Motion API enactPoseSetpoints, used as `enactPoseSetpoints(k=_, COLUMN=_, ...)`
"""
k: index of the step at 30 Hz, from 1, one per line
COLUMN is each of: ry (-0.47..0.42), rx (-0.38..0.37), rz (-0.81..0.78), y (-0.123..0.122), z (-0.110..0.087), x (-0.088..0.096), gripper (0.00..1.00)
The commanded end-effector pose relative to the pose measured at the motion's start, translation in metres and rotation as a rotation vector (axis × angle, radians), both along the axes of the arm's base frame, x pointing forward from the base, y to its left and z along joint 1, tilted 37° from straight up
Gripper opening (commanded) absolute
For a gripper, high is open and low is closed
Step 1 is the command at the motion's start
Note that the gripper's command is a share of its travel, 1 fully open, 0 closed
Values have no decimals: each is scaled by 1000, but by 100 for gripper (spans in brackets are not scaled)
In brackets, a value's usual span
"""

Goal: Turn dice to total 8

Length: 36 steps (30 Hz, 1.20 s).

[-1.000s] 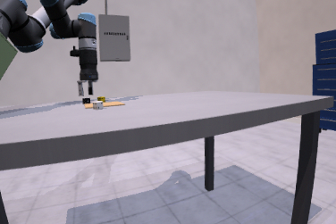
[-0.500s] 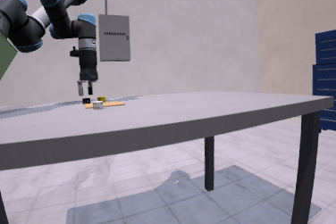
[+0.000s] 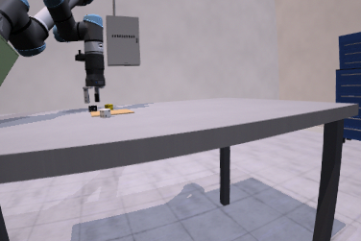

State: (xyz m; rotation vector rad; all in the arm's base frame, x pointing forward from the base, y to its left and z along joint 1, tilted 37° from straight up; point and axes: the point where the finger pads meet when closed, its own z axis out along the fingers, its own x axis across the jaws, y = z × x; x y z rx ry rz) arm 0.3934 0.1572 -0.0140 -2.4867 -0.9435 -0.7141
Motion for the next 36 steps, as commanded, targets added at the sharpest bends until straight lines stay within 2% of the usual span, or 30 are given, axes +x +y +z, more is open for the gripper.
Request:
enactPoseSetpoints(k=1, ry=-1, rx=0, rz=0, y=0, z=0, x=0, gripper=100)
enactPoseSetpoints(k=18, ry=-1, rx=0, rz=0, y=0, z=1, x=2, gripper=100)
enactPoseSetpoints(k=22, ry=-1, rx=0, rz=0, y=-1, z=5, x=13, gripper=100)
enactPoseSetpoints(k=31, ry=-1, rx=0, rz=0, y=-2, z=20, x=52, gripper=100)
enactPoseSetpoints(k=36, ry=-1, rx=0, rz=0, y=-2, z=23, x=59, gripper=100)
